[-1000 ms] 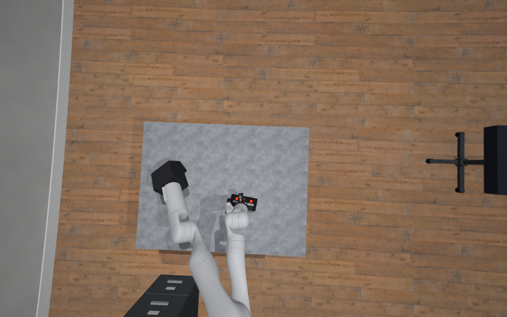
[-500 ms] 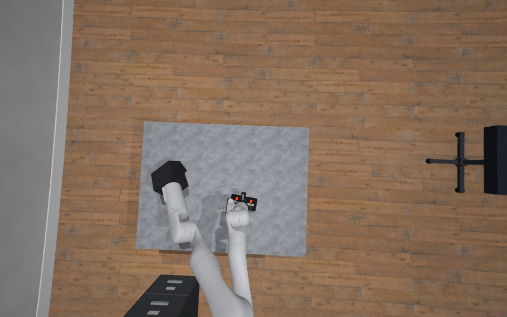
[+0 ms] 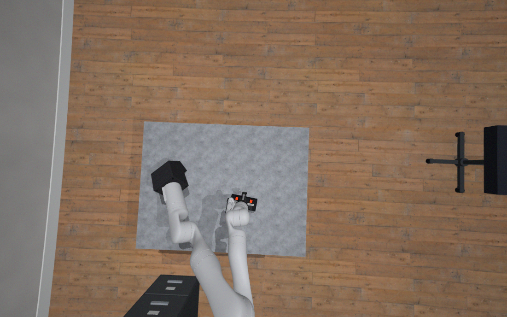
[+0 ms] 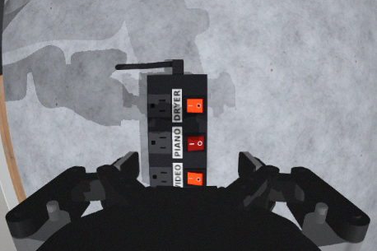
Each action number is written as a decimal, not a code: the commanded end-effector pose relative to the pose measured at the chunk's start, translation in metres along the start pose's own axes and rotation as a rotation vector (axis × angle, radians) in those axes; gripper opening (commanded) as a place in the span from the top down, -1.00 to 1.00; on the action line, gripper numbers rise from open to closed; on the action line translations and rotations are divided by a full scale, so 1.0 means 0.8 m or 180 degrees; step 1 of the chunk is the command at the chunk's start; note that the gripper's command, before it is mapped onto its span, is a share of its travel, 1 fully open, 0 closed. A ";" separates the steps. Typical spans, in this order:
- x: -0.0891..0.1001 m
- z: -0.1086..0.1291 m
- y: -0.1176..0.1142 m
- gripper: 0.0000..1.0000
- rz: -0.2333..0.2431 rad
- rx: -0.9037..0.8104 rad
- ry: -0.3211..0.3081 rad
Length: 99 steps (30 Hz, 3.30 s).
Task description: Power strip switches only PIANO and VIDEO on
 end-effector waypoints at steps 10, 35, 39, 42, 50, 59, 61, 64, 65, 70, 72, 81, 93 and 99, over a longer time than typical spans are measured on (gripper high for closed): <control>0.000 0.000 0.000 1.00 0.0000 0.0002 -0.0002; 0.000 0.000 0.000 1.00 0.0000 0.0002 -0.0002; 0.000 0.000 0.000 1.00 0.0000 0.0002 -0.0002; 0.000 0.000 0.000 1.00 0.0000 0.0002 -0.0002; -0.005 0.000 0.000 1.00 0.0000 0.0001 -0.0004; -0.015 0.000 0.000 1.00 0.0000 0.0001 -0.0004; -0.018 0.000 0.000 1.00 0.0000 0.0001 -0.0004; -0.023 0.000 0.000 1.00 0.0000 0.0001 -0.0004; -0.025 0.000 0.000 1.00 0.0000 0.0001 -0.0004; -0.030 0.000 0.000 1.00 0.0000 0.0001 -0.0004; -0.034 0.000 0.001 1.00 0.0001 0.0001 -0.0004; -0.047 0.000 0.001 1.00 0.0001 0.0001 -0.0004; -0.055 0.000 0.001 1.00 0.0000 0.0001 -0.0004; -0.056 0.001 0.001 1.00 0.0000 0.0001 -0.0004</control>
Point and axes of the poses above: the point where the finger pads meet when closed, its own x axis back along the fingers, its own y axis across the jaws, z = x × y, the point moved 2 cm from there along x, back along the fingers, and after that the axes turned 7 degrees about x, right-handed, at the moved point
